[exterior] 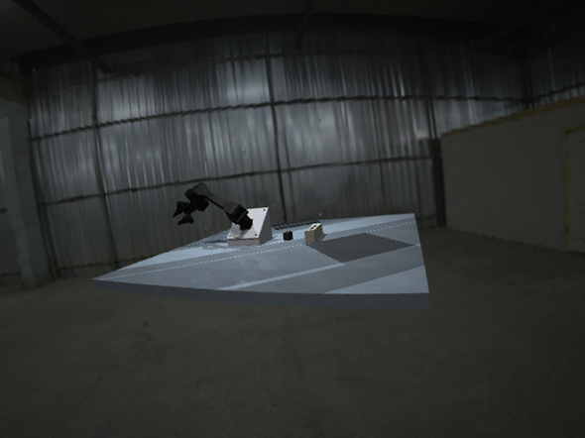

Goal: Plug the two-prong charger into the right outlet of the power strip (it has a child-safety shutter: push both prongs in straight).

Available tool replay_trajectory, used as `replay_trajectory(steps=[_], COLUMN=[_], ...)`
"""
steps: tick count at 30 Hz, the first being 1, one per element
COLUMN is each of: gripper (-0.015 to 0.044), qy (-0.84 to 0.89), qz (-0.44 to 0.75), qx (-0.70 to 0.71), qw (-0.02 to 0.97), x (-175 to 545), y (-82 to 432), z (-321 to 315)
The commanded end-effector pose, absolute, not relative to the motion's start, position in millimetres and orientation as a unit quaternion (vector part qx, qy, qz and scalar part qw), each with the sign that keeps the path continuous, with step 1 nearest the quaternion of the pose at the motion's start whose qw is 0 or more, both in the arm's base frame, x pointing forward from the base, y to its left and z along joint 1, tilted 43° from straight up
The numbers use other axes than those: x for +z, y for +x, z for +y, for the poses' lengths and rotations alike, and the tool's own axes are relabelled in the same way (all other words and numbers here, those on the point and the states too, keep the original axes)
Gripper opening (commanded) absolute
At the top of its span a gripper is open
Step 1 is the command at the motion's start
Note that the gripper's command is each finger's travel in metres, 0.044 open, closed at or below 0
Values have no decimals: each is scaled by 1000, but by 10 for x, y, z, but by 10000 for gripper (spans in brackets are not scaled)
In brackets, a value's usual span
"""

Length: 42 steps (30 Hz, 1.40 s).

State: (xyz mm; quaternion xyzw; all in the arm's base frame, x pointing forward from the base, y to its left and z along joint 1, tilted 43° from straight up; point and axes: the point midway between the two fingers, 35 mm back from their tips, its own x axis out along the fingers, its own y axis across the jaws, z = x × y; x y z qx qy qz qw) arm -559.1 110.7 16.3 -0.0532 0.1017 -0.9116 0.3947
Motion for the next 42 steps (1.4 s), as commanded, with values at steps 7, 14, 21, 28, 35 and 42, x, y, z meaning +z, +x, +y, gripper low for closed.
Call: replay_trajectory(steps=[7,14,21,28,35,42], gripper=[440,440,440,440,440,440], qy=[-34,-3,32,53,79,111], qz=[80,51,14,-7,-17,-36], qx=[-929,-954,-974,-983,-990,-992], qw=[359,295,224,178,113,41], x=[197,138,29,-38,-133,-229], y=[-5473,-5342,-5135,-4978,-4736,-4422], z=[1476,1958,2451,2752,3149,3563])
